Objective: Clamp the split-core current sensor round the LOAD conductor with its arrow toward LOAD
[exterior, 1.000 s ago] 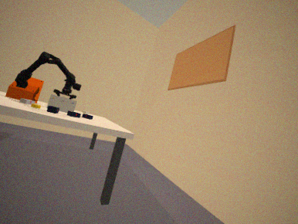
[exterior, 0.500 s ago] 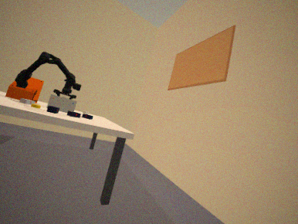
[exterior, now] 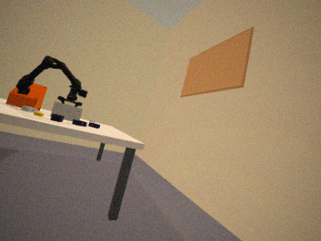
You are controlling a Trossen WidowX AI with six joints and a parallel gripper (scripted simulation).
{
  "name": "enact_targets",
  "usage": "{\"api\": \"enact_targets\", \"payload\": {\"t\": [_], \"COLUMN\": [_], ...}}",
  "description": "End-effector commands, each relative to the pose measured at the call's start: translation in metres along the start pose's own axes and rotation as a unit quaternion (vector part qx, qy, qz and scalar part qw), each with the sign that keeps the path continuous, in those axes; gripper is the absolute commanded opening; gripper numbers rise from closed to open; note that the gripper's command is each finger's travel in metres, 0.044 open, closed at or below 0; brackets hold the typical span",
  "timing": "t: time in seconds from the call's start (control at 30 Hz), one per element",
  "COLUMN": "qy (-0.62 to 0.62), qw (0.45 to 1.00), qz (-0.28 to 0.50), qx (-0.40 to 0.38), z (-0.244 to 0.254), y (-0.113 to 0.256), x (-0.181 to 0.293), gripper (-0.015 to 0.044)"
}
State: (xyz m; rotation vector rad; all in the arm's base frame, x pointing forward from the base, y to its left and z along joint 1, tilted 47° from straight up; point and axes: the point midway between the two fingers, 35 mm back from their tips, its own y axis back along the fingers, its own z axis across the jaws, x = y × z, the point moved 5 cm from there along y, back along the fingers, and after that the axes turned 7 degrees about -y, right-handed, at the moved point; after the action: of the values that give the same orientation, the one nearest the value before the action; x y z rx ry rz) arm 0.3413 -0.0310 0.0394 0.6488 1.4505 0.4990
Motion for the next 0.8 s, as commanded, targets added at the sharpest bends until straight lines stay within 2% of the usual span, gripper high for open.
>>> {"api": "enact_targets", "payload": {"t": [0.0,0.5,0.77], "qy": [0.000,0.000,-0.001], "qw": [1.000,1.000,0.997], "qz": [0.000,0.000,0.015], "qx": [0.000,-0.002,-0.076], "z": [-0.0001,-0.0001,-0.0042], "y": [0.0001,-0.0001,-0.0034], "x": [0.0000,0.0001,0.0009], "gripper": [0.0000,0.0000,0.0000]}}
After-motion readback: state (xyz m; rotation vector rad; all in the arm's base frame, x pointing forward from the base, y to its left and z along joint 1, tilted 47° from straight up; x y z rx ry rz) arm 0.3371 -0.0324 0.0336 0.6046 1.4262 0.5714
